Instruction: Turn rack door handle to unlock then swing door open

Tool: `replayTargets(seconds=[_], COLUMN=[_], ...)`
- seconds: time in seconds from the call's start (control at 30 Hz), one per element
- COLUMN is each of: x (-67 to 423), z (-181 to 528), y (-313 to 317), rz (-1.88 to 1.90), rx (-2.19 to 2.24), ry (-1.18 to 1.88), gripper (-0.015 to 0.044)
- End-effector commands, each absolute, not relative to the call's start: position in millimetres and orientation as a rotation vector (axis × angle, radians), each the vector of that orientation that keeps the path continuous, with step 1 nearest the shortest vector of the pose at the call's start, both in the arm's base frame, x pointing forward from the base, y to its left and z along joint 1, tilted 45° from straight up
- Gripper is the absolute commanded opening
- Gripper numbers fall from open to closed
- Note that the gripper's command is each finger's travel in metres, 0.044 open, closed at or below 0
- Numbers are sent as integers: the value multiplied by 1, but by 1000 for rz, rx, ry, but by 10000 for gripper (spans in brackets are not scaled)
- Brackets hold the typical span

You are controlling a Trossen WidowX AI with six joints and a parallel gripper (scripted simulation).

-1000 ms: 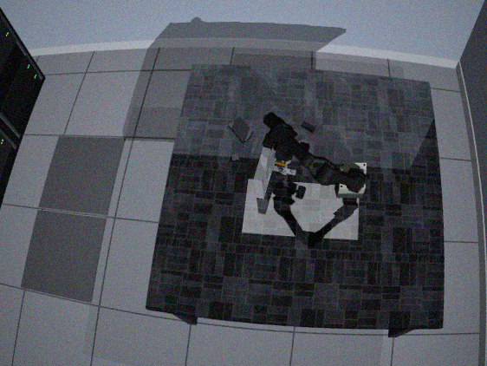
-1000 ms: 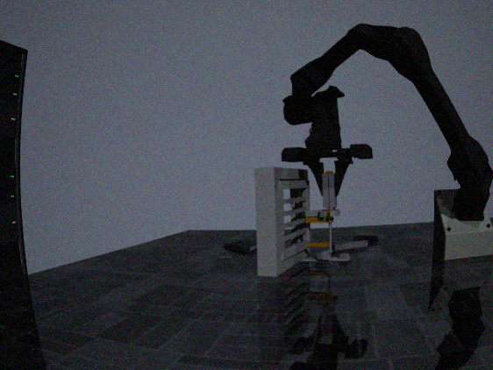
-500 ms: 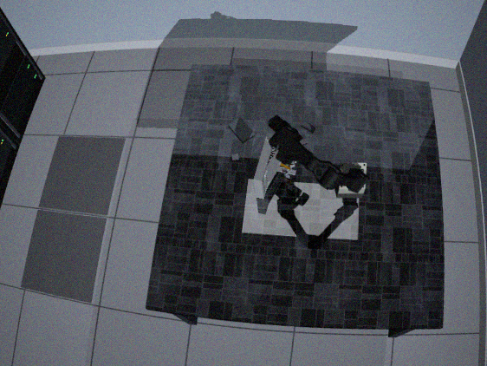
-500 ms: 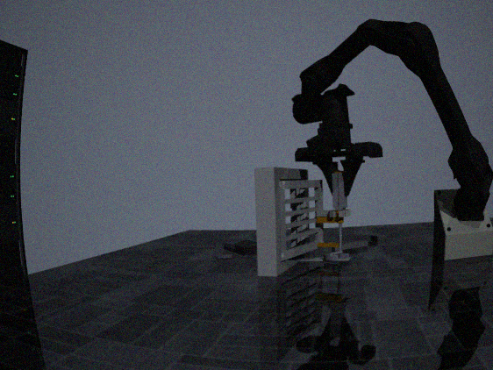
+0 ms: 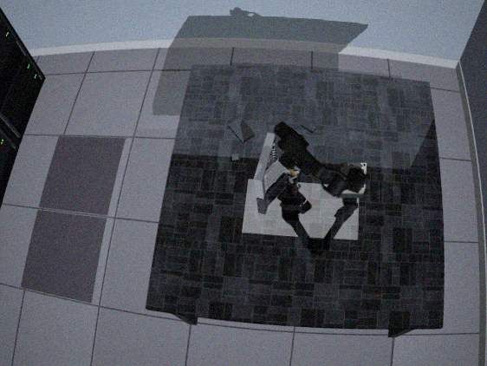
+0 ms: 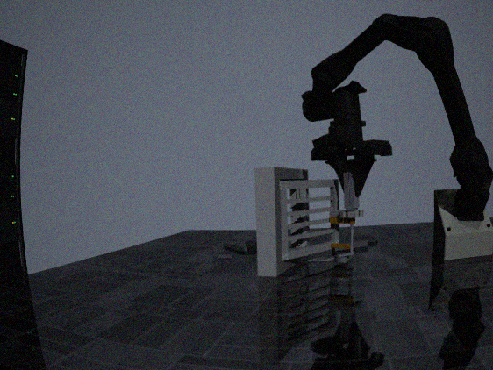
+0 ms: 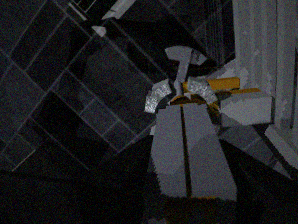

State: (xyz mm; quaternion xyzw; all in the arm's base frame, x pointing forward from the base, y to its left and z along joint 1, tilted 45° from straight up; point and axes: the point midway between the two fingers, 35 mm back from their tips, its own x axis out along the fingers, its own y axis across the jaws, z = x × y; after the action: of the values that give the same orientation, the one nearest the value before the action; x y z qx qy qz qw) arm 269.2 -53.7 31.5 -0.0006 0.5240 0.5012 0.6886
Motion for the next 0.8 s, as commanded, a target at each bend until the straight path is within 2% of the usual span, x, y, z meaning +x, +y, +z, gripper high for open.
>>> replayTargets(seconds=[0.0, 0.77], x=[263, 244], z=[39, 77], y=[-47, -8], rz=[1070, 831], rx=[67, 360], ry=[1213, 1403], gripper=[26, 26])
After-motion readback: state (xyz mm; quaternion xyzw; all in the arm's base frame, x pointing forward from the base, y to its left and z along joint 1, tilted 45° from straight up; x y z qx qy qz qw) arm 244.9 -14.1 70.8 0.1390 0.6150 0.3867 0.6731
